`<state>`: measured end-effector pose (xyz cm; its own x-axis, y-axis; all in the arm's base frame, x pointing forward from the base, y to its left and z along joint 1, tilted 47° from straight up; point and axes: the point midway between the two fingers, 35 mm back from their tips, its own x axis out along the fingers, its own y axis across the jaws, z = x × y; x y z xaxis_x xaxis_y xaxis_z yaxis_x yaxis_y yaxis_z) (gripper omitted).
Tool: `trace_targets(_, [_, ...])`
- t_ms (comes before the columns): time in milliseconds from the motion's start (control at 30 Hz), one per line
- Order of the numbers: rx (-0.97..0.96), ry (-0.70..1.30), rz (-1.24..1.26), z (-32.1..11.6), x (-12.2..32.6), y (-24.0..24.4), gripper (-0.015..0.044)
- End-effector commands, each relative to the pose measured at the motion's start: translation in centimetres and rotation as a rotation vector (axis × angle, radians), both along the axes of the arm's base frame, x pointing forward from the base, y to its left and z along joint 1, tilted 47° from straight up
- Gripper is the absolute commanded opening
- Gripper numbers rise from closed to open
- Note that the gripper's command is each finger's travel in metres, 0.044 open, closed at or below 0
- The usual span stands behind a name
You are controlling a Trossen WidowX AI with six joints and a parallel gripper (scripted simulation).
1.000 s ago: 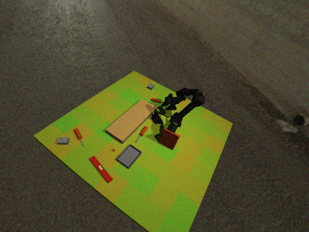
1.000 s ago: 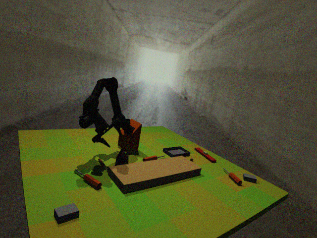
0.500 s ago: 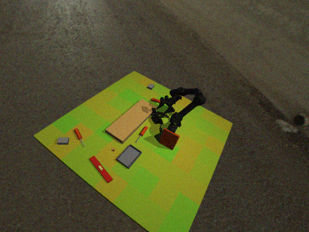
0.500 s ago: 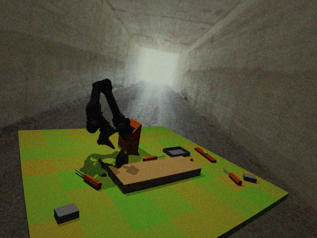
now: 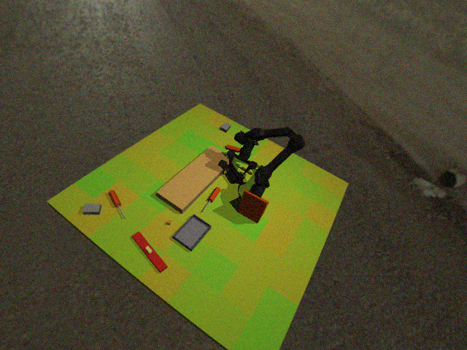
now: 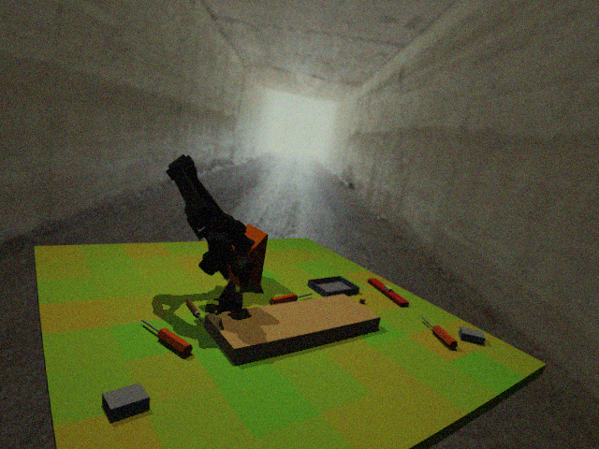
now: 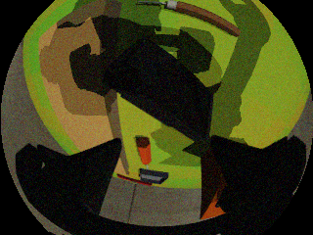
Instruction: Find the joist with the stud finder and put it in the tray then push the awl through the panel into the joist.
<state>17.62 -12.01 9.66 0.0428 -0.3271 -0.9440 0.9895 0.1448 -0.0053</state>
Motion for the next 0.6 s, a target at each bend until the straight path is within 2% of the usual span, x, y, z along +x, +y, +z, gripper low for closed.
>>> trace_targets(0, [-0.314,-0.07,-0.446,-2.1,0.9,0.3,0.044])
trace_targets(133, [-0.498,-0.234,-0.591,-2.2,1.9,0.7,0.044])
trace_targets(233, [-0.552,-0.332,-0.657,-2.1,2.4,0.9,0.044])
trace_targets(567, [-0.556,-0.339,-0.662,-2.1,2.4,1.0,0.044])
